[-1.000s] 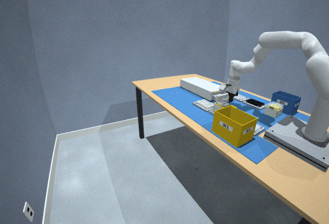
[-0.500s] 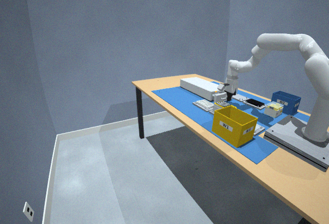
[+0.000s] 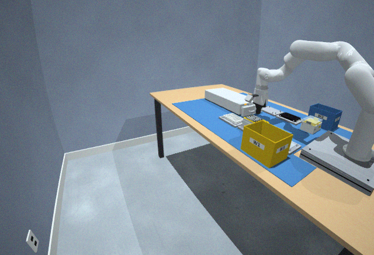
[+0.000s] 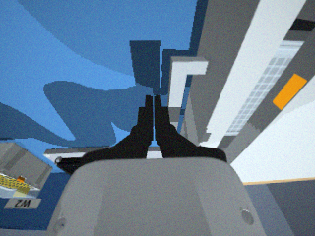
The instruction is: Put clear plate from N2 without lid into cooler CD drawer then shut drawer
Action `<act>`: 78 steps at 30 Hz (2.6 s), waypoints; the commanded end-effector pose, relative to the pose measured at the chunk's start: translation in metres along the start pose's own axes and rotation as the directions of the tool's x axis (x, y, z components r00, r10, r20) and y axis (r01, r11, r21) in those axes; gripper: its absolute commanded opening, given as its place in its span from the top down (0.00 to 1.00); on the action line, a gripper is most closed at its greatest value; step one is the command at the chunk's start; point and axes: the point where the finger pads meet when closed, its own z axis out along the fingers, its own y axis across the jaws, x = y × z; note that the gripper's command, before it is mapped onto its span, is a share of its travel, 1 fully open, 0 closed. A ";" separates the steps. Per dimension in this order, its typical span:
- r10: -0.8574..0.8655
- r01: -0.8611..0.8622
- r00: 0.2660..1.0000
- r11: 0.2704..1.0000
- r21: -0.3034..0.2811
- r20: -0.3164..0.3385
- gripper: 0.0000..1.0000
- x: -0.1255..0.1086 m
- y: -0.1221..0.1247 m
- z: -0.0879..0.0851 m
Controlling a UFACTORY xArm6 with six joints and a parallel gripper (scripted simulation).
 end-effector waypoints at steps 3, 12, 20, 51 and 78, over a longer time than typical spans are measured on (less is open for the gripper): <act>0.000 0.000 1.000 1.000 -0.005 0.000 1.00 0.000 0.009 -0.003; 0.000 0.000 1.000 1.000 -0.005 0.000 1.00 0.000 0.022 -0.003; 0.000 0.000 1.000 1.000 -0.005 0.000 1.00 0.000 0.022 -0.003; 0.000 0.000 1.000 1.000 -0.005 0.000 1.00 0.000 0.022 -0.003; 0.000 0.000 1.000 1.000 -0.005 0.000 1.00 0.000 0.022 -0.003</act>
